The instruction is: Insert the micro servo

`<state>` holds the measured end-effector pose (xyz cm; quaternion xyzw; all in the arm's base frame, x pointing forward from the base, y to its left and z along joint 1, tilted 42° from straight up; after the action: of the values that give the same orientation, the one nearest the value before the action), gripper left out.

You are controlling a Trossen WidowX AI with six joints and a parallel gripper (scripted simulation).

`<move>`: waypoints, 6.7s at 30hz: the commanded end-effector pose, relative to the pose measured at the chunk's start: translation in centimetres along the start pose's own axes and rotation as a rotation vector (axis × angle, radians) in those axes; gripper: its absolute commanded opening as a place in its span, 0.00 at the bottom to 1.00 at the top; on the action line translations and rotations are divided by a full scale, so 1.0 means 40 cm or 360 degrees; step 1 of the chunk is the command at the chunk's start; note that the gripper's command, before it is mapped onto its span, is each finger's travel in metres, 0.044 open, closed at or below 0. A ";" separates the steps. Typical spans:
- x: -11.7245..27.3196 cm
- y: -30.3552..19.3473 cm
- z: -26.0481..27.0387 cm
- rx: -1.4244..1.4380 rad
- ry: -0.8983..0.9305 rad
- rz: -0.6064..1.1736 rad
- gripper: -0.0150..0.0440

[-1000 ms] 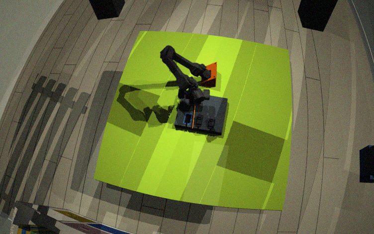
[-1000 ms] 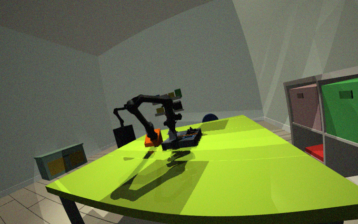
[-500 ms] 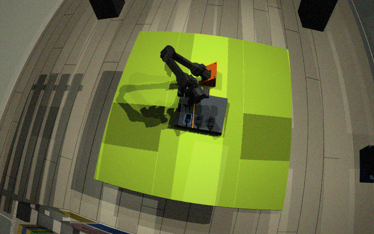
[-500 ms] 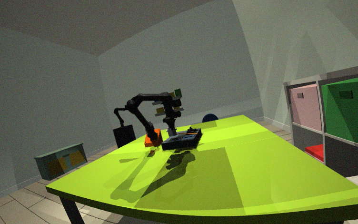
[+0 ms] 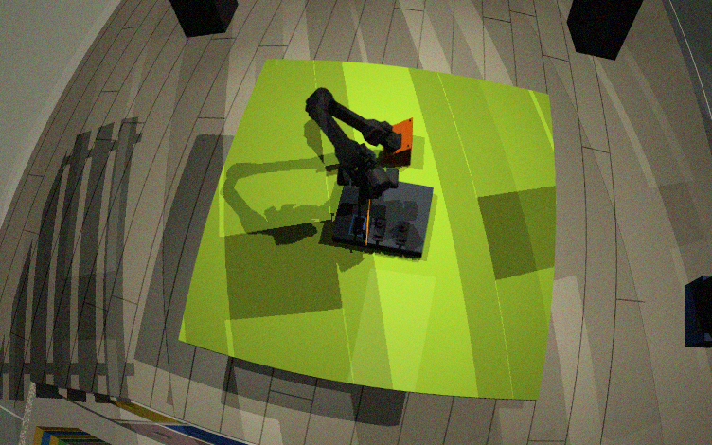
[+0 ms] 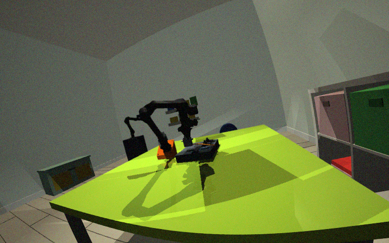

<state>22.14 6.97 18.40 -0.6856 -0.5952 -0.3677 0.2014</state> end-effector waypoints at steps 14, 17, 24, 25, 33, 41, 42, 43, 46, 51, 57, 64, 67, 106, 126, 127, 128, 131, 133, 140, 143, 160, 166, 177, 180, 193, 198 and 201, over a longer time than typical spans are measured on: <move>0.004 0.027 -0.054 -0.0001 0.0012 -0.0006 0.25; 0.004 0.040 -0.052 -0.0002 0.0013 -0.0007 0.25; 0.005 0.101 -0.044 -0.0003 0.0013 -0.0009 0.25; 0.006 0.111 -0.043 -0.0004 0.0013 -0.0009 0.25; 0.007 0.183 -0.034 -0.0006 0.0014 -0.0012 0.25; 0.007 0.252 -0.025 -0.0008 0.0014 -0.0014 0.25; 0.007 0.261 -0.024 -0.0008 0.0014 -0.0014 0.25; 0.008 0.269 -0.023 -0.0008 0.0014 -0.0014 0.25; 0.008 0.292 -0.020 -0.0017 0.0014 -0.0015 0.25; 0.008 0.295 -0.020 -0.0106 0.0015 -0.0015 0.25; 0.008 0.295 -0.020 -0.0202 0.0015 -0.0014 0.25; -0.004 0.295 -0.020 -0.0202 0.0015 -0.0015 0.25; -0.016 0.295 -0.020 -0.0202 0.0015 -0.0015 0.25; -0.082 0.297 -0.021 -0.0203 0.0013 -0.0016 0.25; -0.131 0.298 -0.021 -0.0203 0.0012 -0.0017 0.25; -0.134 0.298 -0.021 -0.0203 0.0012 -0.0017 0.25; -0.136 0.298 -0.021 -0.0203 0.0012 -0.0017 0.25; -0.144 0.298 -0.021 -0.0203 0.0011 -0.0017 0.25; -0.149 0.298 -0.021 -0.0203 0.0011 -0.0017 0.25; -0.166 0.298 -0.021 -0.0203 0.0011 -0.0017 0.25; -0.167 0.297 -0.021 -0.0203 0.0011 -0.0017 0.30; -0.078 0.290 -0.019 -0.0202 0.0013 -0.0016 0.57; -0.040 0.235 -0.018 -0.0193 0.0022 -0.0022 0.75; 0.079 0.025 -0.054 -0.0193 0.0013 -0.0004 1.00; 0.079 0.025 -0.054 -0.0193 0.0013 -0.0004 1.00; 0.174 0.013 -0.077 -0.0156 0.0179 -0.0152 1.00; 0.174 0.013 -0.077 -0.0156 0.0179 -0.0152 1.00; 0.174 0.013 -0.077 -0.0156 0.0179 -0.0152 1.00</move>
<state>22.04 9.27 25.54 -0.6440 -0.5969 -0.4440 0.1786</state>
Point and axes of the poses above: the point midway between the two fingers, 35 mm back from their tips, its own x axis back along the fingers, its own z axis across the jaws, y = z × x, the point moved 10 cm from there along x, back along the fingers, and after that the axes turned 15 degrees about -x, right-handed, at the moved point
